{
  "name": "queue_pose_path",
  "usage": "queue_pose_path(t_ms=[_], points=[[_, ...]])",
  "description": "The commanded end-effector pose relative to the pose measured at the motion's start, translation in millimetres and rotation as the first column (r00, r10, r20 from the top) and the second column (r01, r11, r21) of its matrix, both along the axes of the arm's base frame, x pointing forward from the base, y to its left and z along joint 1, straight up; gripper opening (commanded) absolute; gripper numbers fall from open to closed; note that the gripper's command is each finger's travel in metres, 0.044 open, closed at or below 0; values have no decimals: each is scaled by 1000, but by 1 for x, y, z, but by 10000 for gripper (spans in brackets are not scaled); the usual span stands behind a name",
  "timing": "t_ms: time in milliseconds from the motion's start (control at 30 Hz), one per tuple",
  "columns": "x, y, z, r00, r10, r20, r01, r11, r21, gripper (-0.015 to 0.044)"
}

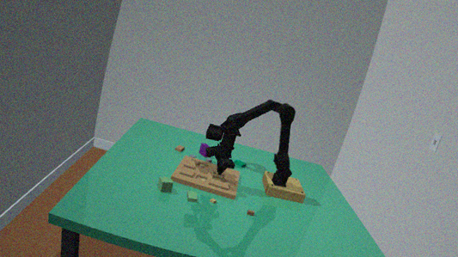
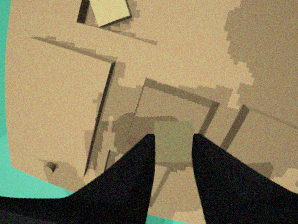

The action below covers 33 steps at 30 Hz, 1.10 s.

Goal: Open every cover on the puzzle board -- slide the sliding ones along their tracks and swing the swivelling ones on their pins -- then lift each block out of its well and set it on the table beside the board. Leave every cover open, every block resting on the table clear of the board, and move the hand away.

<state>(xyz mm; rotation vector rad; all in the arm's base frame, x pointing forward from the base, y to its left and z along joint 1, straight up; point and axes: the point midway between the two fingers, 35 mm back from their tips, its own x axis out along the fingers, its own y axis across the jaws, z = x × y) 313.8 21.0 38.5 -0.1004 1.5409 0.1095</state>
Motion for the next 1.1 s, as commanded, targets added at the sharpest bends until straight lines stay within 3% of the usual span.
queue_pose_path(t_ms=[0, 1067], points=[[0, 0, 5, 1000, 2, 1, -2, 1000, 0, 80], [1, 15, 62, 1000, 2, 1, -2, 1000, 1, 80]])
